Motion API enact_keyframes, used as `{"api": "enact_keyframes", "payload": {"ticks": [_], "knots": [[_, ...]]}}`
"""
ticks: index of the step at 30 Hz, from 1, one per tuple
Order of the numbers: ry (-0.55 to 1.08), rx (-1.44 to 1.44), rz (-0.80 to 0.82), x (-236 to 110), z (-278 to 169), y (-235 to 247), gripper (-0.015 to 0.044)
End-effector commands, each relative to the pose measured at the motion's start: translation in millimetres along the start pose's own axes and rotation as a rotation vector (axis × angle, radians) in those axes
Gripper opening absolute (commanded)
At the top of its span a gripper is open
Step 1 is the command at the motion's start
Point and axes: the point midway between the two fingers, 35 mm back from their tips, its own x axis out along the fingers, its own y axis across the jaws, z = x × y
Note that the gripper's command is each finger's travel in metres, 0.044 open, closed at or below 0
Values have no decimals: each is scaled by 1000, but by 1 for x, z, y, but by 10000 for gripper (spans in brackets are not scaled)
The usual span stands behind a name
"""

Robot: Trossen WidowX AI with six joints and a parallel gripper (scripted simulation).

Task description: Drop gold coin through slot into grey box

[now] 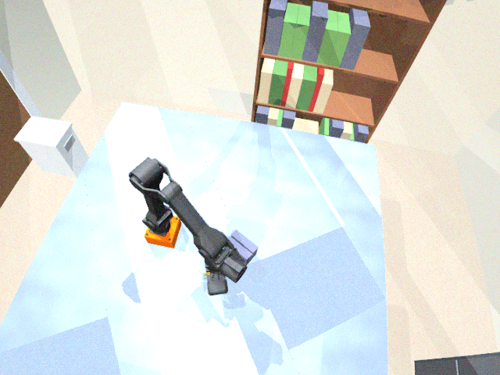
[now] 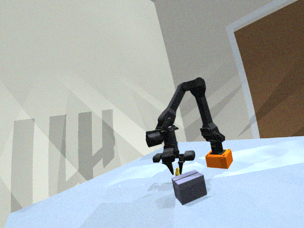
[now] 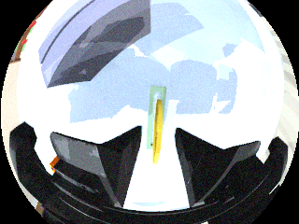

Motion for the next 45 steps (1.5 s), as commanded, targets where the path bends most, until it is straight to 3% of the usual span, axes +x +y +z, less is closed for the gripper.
{"api": "enact_keyframes", "payload": {"ticks": [1,12,18,45], "knots": [[1,-2,5,8,-1,1,161],[0,-5,5,23,-2,3,161],[0,-5,5,23,-2,3,3],[-19,31,-21,-1,3,-7,0]]}}
